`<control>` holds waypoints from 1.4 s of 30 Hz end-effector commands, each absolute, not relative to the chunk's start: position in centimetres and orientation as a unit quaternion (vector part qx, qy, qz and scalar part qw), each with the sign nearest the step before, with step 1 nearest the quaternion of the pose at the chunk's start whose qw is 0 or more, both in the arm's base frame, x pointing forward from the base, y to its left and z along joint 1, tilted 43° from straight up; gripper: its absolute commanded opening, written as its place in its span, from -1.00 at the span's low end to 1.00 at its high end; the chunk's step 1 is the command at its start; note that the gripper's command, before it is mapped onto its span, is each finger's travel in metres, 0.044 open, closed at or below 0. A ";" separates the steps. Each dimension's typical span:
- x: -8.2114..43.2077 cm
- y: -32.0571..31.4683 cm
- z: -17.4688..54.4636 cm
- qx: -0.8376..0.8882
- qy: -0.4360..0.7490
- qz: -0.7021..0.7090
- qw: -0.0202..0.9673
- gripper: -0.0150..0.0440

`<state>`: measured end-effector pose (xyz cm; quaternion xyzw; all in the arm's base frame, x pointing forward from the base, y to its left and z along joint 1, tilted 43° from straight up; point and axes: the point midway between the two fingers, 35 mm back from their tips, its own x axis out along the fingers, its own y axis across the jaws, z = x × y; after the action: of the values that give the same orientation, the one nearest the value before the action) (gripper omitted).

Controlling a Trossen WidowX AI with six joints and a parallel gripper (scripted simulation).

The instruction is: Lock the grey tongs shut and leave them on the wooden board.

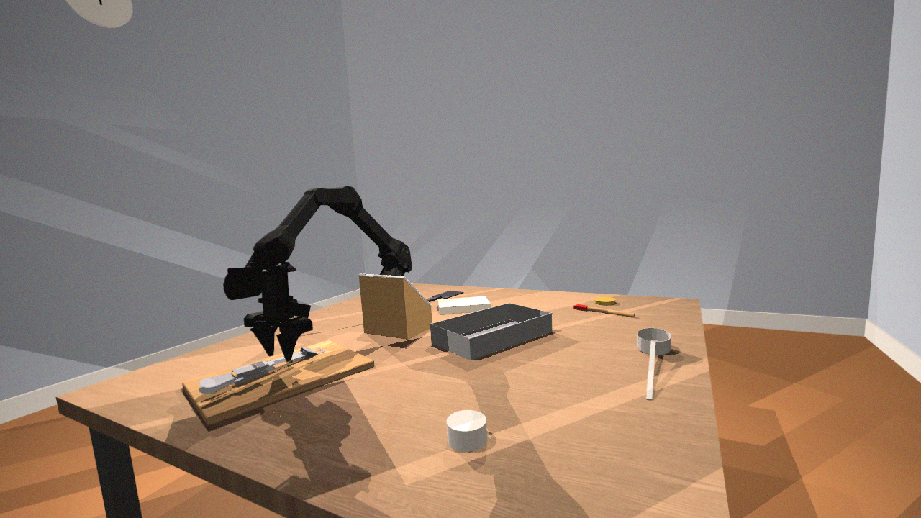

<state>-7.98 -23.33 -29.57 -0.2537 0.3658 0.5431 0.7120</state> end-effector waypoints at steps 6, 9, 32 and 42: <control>-7.8 -23.4 -28.9 -0.253 0.364 0.543 0.713 1.00; -7.2 -23.7 -26.3 -0.252 0.360 0.545 0.714 1.00; -3.0 -21.5 -11.4 -0.239 0.338 0.554 0.723 1.00; -3.8 -24.2 -8.2 -0.243 0.340 0.555 0.719 1.00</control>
<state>-3.69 -24.08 -8.65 -0.2453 0.3447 0.5506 0.7196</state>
